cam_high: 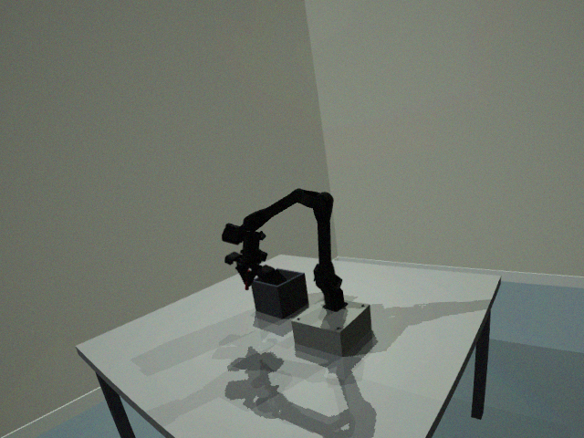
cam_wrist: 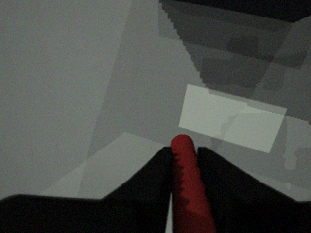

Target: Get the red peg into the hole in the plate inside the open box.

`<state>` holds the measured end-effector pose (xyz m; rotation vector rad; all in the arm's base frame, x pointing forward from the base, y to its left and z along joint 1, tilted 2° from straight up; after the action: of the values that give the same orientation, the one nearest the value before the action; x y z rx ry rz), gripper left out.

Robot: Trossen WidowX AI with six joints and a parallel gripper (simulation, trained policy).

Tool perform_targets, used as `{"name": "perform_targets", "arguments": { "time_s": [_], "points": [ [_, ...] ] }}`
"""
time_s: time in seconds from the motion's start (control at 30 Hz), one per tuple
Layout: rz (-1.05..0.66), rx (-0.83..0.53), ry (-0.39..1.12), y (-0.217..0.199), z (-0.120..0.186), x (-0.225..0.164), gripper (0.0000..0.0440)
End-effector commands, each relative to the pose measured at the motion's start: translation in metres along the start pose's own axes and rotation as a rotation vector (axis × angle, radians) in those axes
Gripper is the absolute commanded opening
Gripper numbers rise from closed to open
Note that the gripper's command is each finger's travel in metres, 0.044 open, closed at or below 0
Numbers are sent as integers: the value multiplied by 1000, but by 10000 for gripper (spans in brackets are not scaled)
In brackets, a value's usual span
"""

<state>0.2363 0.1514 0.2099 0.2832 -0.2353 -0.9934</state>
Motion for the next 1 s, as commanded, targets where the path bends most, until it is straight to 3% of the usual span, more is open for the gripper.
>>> {"name": "perform_targets", "arguments": {
  "time_s": [0.0, 0.97],
  "points": [
    [-6, 8, -33, 2, 9, 16, 0],
    [-84, -166, -107, -23, 5, 102, 0]
  ]
}}
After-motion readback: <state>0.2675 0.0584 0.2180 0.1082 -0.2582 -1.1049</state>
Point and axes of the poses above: the point midway between the two fingers, 35 mm back from their tips, its own z axis back along the fingers, its own y axis across the jaws, x = y × z, the point moved 9 cm from there along z, back along the fingers, and after that the axes turned 13 degrees about z, right-handed, at the moved point
